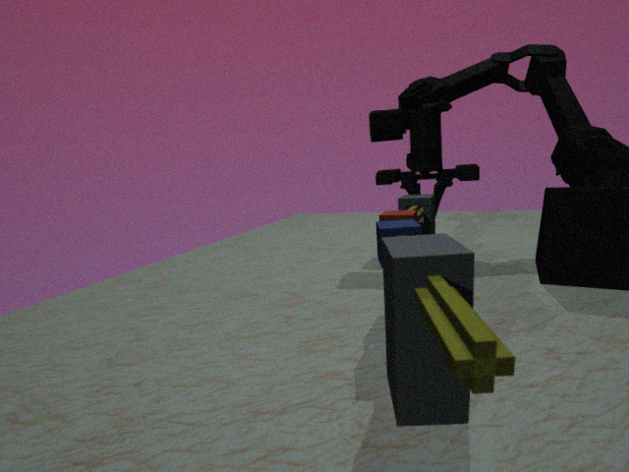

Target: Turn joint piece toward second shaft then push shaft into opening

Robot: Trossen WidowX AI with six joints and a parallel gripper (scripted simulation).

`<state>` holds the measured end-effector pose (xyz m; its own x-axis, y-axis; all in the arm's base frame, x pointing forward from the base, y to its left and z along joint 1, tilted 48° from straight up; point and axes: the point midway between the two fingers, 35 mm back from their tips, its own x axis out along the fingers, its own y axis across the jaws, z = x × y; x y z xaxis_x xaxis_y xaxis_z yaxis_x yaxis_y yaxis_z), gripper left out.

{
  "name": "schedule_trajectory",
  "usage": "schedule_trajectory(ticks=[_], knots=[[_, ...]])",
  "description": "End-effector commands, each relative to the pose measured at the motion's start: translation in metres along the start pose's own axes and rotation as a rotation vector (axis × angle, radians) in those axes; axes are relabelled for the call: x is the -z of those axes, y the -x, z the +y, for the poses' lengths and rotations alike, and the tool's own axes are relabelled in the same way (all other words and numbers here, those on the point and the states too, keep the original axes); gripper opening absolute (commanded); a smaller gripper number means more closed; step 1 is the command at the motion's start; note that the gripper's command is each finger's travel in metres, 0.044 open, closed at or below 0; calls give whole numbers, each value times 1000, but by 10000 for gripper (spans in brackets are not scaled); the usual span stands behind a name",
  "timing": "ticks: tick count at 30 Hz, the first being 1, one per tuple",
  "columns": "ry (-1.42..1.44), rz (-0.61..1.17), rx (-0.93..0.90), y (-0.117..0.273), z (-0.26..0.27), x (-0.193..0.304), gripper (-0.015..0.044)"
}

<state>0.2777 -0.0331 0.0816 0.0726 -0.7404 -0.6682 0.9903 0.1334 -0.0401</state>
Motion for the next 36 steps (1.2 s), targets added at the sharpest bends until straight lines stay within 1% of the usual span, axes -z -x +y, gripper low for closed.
schedule_trajectory(ticks=[1,2,7,21,31,36], knots=[[0,1,-1,0,0,0,53],[0,1,-1,0,0,0,67],[0,1,-1,0,0,0,67],[0,1,-1,0,0,0,434],[0,1,-1,0,0,0,440],[3,-1,0,29,0,-1,440]])
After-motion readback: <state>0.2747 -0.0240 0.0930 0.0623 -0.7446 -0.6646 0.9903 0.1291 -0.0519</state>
